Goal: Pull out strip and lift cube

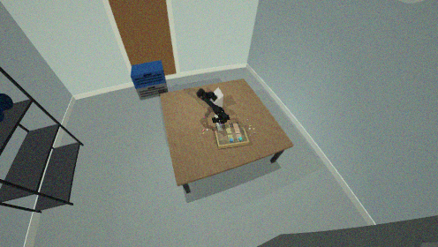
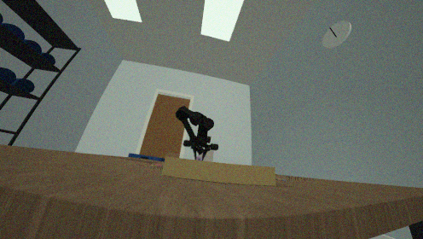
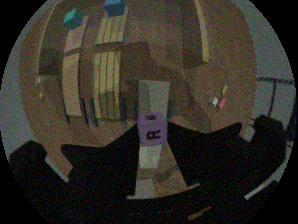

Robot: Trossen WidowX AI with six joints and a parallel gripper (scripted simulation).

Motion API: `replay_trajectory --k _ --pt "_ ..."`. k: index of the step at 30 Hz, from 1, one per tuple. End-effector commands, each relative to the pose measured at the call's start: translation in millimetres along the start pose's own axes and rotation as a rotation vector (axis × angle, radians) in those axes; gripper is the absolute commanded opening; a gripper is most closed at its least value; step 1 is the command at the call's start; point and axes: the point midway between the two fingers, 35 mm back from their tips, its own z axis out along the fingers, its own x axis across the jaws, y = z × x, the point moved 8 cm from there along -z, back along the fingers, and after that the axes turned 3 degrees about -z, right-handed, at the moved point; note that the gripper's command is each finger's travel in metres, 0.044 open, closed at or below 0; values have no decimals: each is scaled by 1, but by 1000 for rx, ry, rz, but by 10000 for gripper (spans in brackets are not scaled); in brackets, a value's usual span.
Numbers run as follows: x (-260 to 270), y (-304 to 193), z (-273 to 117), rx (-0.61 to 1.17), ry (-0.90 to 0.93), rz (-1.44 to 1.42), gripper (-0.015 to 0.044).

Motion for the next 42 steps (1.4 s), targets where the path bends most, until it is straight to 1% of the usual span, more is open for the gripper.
replay_trajectory --k 1,5,15,19,25,42 --pt "2 -12 -6 4 1 2 0" --pt "2 -14 -6 4 1 2 0" --pt "8 -47 -6 6 1 0 0" --pt "8 -47 -10 6 2 0 0" --pt "8 -47 -41 6 3 0 0" --pt "8 -47 -42 6 3 0 0"
